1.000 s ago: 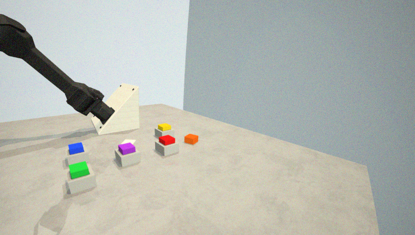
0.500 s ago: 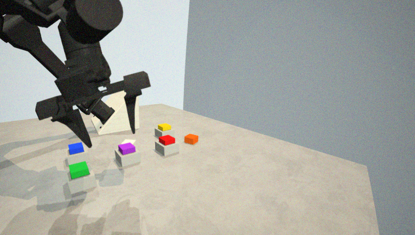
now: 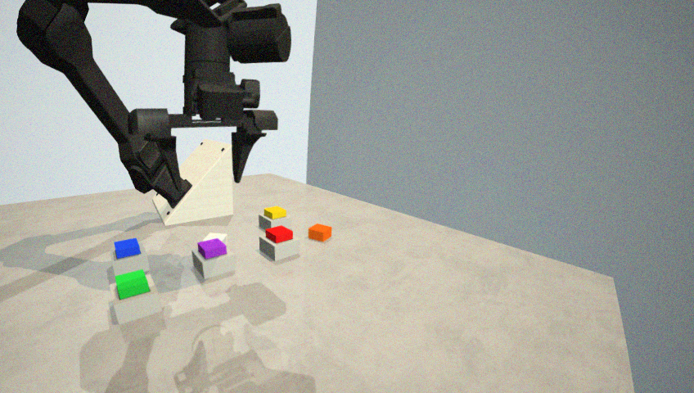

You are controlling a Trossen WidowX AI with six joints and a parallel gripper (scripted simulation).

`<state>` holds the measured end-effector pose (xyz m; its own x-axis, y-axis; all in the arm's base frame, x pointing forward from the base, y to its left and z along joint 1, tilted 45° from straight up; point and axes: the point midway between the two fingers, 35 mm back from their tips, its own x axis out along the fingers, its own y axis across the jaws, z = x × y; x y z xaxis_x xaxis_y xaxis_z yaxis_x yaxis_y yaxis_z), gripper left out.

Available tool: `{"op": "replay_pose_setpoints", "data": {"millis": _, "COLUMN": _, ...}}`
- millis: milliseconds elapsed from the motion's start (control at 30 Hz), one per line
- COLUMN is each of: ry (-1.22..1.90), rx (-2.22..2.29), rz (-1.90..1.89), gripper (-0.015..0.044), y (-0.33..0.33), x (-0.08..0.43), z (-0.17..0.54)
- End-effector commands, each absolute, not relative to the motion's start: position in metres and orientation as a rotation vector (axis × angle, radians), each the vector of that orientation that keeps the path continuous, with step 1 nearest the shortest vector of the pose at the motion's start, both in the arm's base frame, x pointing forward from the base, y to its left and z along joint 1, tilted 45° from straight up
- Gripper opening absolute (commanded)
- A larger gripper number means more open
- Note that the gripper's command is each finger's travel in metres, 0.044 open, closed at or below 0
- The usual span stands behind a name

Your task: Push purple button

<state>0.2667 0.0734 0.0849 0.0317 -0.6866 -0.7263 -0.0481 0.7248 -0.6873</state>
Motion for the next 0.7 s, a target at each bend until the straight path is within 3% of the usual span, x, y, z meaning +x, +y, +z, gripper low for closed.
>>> {"op": "replay_pose_setpoints", "data": {"millis": 0, "ry": 1.483, "rx": -0.647, "rz": -0.554, "gripper": 0.0295, "y": 0.054, "x": 0.267, "z": 0.066}}
{"op": "replay_pose_setpoints", "data": {"millis": 333, "ry": 1.482, "rx": -0.649, "rz": -0.557, "gripper": 0.0032, "y": 0.031, "x": 0.266, "z": 0.045}}
{"op": "replay_pose_setpoints", "data": {"millis": 667, "ry": 1.482, "rx": -0.649, "rz": -0.557, "gripper": 0.0020, "y": 0.031, "x": 0.266, "z": 0.045}}
